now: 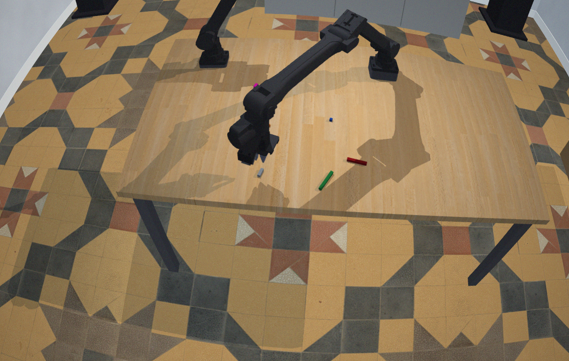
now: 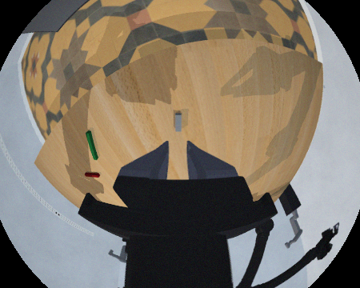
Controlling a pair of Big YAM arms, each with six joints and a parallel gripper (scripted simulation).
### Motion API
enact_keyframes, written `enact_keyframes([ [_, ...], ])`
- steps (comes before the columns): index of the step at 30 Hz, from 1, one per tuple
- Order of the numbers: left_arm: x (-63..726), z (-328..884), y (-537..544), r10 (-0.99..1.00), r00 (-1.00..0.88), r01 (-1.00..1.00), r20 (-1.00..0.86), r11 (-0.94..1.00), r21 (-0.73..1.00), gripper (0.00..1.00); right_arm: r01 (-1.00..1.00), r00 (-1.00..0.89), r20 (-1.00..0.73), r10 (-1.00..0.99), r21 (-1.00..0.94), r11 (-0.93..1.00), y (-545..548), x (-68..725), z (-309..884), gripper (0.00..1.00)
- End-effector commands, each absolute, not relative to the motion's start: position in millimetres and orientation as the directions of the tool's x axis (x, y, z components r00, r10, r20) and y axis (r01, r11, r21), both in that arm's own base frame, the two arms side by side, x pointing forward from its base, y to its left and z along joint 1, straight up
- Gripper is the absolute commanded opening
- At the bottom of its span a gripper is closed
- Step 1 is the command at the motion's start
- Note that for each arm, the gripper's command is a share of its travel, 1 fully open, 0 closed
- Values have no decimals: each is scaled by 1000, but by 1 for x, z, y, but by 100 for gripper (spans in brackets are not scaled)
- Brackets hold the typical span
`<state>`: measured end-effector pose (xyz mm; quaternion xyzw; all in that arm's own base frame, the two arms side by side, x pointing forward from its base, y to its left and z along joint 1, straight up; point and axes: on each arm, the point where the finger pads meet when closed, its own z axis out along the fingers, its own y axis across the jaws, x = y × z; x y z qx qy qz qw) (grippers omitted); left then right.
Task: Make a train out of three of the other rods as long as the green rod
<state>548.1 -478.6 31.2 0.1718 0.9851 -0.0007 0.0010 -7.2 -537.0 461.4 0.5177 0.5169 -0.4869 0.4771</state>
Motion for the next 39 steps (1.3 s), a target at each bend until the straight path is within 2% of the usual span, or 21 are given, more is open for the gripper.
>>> enact_keyframes([
  [1,550,29,-487,335,-942,335,-14,942,-5,23,1000,0,-1000,0,0,-23,-545,-13,501,100],
  [39,545,-22,-483,335,-942,335,7,942,3,23,1000,0,-1000,0,0,-23,-545,-13,501,100],
])
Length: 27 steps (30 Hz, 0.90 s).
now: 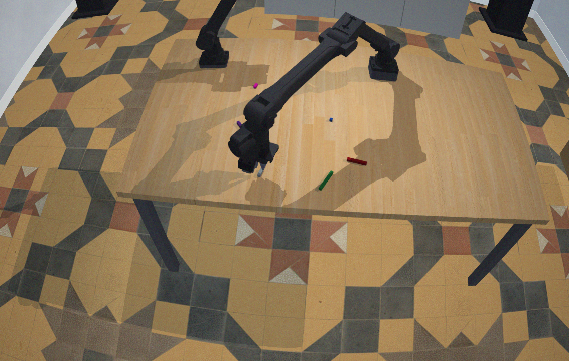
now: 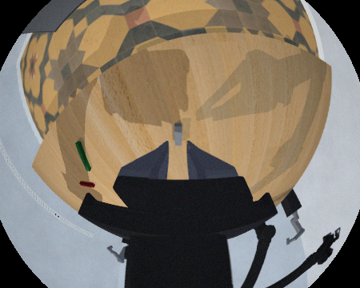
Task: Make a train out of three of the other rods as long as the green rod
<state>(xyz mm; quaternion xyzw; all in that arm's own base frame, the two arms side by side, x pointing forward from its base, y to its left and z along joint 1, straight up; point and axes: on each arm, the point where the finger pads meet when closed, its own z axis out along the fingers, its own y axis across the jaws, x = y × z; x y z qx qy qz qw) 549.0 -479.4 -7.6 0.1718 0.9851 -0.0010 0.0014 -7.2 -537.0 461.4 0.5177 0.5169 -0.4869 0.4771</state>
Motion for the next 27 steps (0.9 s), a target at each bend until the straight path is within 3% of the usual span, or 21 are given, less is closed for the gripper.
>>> enact_keyframes([
  [1,546,-24,-483,335,-942,335,3,942,2,23,1000,0,-1000,0,0,-23,-545,-13,501,100],
  [27,545,-31,-483,335,-942,335,6,942,3,23,1000,0,-1000,0,0,-23,-545,-13,501,100],
])
